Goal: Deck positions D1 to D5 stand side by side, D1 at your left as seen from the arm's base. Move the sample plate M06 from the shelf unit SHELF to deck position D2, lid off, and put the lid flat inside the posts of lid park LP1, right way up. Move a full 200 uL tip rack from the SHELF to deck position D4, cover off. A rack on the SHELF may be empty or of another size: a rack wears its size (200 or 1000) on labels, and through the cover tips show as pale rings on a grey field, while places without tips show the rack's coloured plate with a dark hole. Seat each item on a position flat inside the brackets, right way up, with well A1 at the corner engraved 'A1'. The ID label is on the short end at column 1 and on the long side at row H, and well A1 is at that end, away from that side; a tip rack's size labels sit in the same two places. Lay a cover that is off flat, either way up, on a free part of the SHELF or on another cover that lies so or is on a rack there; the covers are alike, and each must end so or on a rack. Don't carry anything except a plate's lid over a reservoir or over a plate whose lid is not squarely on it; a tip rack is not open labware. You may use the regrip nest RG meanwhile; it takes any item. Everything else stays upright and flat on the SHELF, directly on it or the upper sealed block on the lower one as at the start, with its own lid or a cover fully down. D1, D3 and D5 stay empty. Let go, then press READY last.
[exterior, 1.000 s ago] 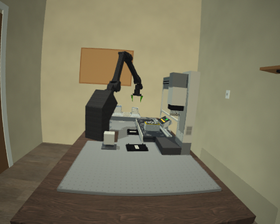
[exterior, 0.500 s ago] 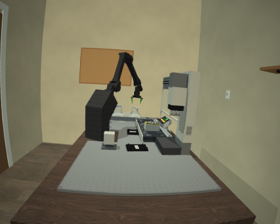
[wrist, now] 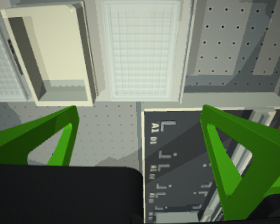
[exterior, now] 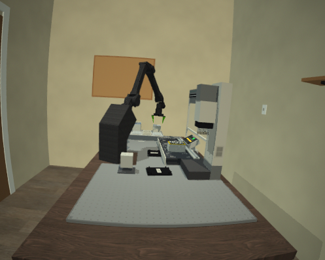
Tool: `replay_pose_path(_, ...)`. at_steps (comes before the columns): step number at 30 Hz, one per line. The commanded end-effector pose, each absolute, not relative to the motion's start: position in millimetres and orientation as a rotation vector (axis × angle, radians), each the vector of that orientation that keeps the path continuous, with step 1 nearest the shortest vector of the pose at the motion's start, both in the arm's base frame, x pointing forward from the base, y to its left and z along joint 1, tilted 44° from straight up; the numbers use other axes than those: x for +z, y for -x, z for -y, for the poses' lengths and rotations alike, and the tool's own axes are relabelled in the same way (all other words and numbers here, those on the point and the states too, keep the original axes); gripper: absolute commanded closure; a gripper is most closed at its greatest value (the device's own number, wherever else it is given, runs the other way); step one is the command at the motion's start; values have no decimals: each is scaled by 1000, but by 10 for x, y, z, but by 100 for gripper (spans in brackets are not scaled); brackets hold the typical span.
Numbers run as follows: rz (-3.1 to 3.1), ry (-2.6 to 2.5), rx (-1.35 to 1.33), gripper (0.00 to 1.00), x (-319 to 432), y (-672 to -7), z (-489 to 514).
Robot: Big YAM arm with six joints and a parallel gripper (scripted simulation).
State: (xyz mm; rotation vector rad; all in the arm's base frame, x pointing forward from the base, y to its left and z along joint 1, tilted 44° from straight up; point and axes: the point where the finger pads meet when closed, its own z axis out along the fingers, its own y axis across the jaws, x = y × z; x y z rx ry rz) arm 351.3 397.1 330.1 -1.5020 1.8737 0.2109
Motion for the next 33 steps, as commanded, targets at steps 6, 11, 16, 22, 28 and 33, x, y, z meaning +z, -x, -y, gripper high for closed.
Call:
replay_pose_path(6, -1853, 1482, 224, 0, 3304, -3550, -4089)
replay_pose_path(11, -1854, 1483, 223, 0, 3238, -3583, -4134)
replay_pose_path(16, -1832, 1467, 227, 0, 3345, -3584, -4137)
replay_pose_path(22, -1855, 1484, 223, 0, 3119, -3644, -4214)
replay_pose_path(28, -1833, 1466, 227, 0, 3201, -3675, -4248)
replay_pose_path(33, -1849, 1480, 225, 0, 3054, -3718, -4309)
